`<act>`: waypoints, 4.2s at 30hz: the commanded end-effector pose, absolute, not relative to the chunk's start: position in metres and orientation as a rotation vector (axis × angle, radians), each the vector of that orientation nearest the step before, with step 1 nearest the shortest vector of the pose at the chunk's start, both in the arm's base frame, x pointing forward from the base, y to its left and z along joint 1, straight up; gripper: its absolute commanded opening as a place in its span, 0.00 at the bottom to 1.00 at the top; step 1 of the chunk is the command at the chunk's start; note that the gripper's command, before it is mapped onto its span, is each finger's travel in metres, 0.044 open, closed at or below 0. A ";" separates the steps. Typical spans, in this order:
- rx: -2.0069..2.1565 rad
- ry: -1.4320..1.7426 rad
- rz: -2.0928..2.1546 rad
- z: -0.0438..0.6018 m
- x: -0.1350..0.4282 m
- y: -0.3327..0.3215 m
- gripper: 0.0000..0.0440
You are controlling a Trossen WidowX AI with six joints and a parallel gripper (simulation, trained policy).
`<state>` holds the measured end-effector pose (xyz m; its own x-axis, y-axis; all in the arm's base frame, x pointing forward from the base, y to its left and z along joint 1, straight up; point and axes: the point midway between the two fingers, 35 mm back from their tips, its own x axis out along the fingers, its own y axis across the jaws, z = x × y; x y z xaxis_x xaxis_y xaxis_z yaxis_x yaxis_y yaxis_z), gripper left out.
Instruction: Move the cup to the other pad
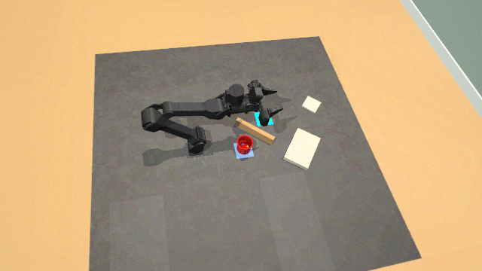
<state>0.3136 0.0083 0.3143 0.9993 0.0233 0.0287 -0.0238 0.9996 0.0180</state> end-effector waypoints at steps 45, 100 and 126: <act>0.301 0.607 0.113 0.267 0.297 0.072 0.18; 0.068 1.464 -0.115 0.194 0.250 0.046 0.21; 0.012 1.632 -0.168 0.146 0.240 0.015 0.32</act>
<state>0.2419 0.0197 0.1547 -0.0473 -0.0855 -0.9952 0.1199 0.9886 -0.0906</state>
